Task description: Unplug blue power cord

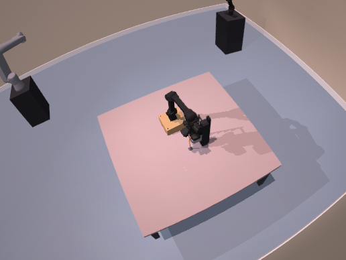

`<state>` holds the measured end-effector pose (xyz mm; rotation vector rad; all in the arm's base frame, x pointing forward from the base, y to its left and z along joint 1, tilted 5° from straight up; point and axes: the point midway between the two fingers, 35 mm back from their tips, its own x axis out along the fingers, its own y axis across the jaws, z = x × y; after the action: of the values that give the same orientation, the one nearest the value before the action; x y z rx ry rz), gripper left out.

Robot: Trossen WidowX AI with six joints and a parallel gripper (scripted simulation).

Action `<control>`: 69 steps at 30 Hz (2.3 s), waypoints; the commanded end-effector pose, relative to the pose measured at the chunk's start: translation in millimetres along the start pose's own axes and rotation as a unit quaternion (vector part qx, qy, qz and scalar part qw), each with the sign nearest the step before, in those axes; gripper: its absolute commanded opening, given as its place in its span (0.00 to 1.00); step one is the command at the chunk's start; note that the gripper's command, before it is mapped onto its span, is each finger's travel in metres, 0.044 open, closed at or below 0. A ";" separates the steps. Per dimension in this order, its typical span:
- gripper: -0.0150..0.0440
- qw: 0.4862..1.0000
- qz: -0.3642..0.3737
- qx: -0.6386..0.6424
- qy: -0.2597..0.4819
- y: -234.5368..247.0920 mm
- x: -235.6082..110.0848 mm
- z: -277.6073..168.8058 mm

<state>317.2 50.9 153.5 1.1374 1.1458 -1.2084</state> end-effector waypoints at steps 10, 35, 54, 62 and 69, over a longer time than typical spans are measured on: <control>0.53 1.000 -0.002 0.001 0.003 -1.6 0.1 -20.9; 0.29 1.000 0.000 0.000 0.001 -1.1 9.8 -21.4; 0.25 1.000 -0.001 0.001 0.001 0.8 10.0 0.7; 0.25 1.000 -0.001 0.001 0.001 0.9 10.3 14.0; 0.25 1.000 -0.001 0.001 0.000 0.4 10.7 25.6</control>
<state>316.2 66.8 141.7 1.1612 1.2497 -1.1270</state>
